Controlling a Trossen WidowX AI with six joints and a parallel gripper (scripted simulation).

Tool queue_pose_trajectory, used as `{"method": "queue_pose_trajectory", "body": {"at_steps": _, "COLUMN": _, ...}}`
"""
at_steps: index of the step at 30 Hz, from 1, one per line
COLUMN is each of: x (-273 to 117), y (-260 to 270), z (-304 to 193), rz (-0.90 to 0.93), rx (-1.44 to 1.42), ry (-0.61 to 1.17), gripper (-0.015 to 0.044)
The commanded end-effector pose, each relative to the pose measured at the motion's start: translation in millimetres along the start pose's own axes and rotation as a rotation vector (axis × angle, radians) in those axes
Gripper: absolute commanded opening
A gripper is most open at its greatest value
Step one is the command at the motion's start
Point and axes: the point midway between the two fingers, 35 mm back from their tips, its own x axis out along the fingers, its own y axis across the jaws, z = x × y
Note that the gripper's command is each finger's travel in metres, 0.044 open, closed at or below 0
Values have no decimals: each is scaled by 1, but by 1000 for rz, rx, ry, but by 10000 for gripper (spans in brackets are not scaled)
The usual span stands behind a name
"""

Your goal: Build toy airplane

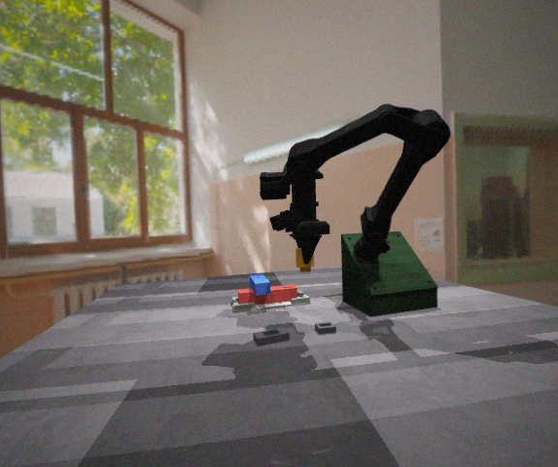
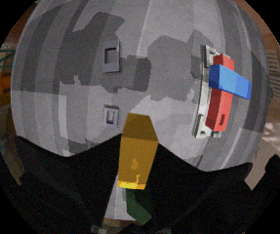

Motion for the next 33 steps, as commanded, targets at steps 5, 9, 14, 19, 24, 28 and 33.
{"method": "queue_pose_trajectory", "body": {"at_steps": 5, "x": 2, "y": -26, "z": 13, "rz": -12, "rx": -14, "ry": -5, "gripper": 0}}
{"method": "queue_pose_trajectory", "body": {"at_steps": 9, "x": 3, "y": -38, "z": 17, "rz": -14, "rx": -17, "ry": -5, "gripper": 0}}
{"method": "queue_pose_trajectory", "body": {"at_steps": 14, "x": 6, "y": -54, "z": 21, "rz": -16, "rx": -21, "ry": -5, "gripper": 0}}
{"method": "queue_pose_trajectory", "body": {"at_steps": 19, "x": 8, "y": -70, "z": 24, "rz": -17, "rx": -25, "ry": -5, "gripper": 0}}
{"method": "queue_pose_trajectory", "body": {"at_steps": 24, "x": 11, "y": -86, "z": 26, "rz": -18, "rx": -30, "ry": -4, "gripper": 0}}
{"method": "queue_pose_trajectory", "body": {"at_steps": 28, "x": 14, "y": -99, "z": 27, "rz": -18, "rx": -34, "ry": -3, "gripper": 0}}
{"method": "queue_pose_trajectory", "body": {"at_steps": 33, "x": 18, "y": -115, "z": 27, "rz": -17, "rx": -38, "ry": -2, "gripper": 0}}
